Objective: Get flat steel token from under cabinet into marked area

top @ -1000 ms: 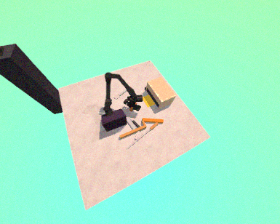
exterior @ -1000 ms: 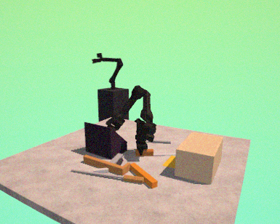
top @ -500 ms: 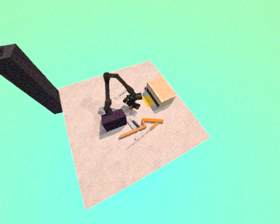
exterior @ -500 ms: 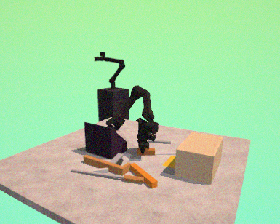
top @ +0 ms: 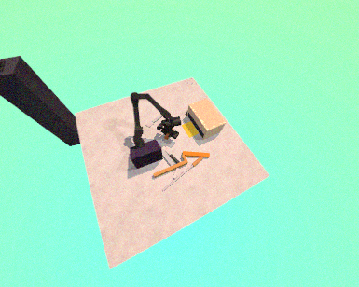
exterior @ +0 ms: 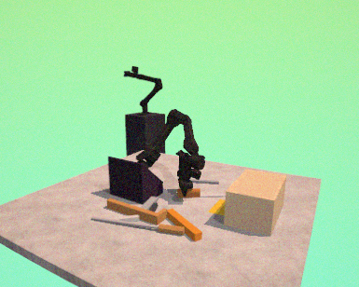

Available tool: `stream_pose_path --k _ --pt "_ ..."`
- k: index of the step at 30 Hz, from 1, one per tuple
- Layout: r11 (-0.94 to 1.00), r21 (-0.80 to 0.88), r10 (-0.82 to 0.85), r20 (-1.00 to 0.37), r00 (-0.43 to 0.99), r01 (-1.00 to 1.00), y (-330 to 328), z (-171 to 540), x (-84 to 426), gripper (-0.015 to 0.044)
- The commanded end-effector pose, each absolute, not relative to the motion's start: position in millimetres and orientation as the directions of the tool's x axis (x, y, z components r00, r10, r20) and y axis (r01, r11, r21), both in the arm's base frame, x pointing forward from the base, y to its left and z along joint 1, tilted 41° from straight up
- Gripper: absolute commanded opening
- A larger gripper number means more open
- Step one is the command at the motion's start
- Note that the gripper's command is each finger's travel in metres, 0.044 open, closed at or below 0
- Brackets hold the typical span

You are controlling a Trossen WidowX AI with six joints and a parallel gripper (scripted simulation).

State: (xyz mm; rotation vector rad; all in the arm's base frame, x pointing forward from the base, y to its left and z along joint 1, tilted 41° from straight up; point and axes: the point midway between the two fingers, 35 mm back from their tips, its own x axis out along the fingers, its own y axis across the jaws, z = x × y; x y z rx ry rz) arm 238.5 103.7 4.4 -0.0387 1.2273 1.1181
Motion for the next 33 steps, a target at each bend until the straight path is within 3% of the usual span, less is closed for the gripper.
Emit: stream_pose_path --k 1,33 --pt "0.503 0.515 0.653 -0.752 -0.085 -0.694 107 9 236 0.0" --pt "0.502 0.517 0.654 -0.751 -0.086 -0.694 122 24 220 0.0"
